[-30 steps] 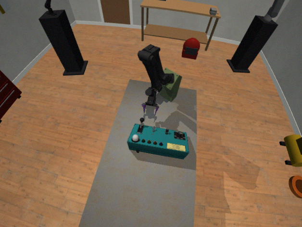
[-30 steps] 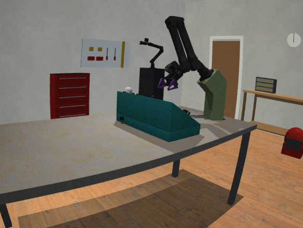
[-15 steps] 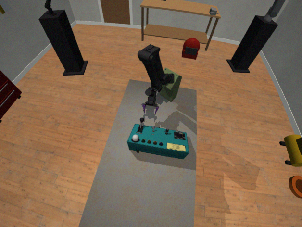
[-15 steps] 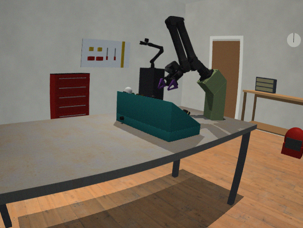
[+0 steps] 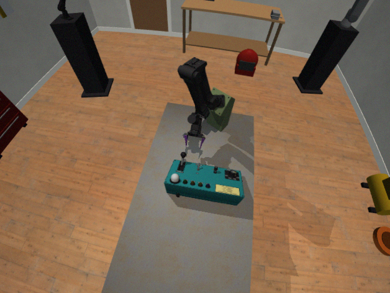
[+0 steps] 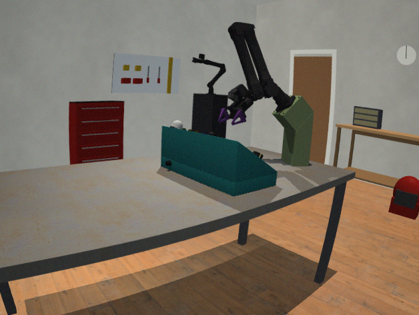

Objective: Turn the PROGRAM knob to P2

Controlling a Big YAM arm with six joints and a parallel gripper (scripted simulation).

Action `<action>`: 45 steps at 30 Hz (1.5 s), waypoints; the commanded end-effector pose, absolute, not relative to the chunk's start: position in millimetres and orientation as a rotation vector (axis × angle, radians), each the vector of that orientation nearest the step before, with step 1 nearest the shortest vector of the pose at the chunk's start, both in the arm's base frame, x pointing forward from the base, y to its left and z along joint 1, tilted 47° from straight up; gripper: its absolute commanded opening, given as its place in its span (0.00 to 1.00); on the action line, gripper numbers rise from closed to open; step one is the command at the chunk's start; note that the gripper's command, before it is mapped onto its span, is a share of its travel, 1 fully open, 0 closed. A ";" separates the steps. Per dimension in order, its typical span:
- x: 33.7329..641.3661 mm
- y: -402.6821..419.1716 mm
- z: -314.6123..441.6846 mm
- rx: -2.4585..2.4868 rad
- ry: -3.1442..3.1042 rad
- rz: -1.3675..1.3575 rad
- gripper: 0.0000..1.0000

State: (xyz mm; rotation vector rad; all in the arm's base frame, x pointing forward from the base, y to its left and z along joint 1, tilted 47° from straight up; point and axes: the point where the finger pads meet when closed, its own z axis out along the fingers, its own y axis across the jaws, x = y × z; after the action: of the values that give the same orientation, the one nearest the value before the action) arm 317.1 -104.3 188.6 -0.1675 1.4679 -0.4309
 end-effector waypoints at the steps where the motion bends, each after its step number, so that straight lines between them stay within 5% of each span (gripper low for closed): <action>1: 314.9 -102.7 190.4 -0.170 1.459 -0.433 1.00; 45: 303.2 -102.1 192.5 -0.160 1.464 -0.434 1.00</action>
State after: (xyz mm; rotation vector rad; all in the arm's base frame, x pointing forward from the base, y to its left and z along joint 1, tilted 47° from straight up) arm 310.9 -102.1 190.7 -0.1683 1.4675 -0.4316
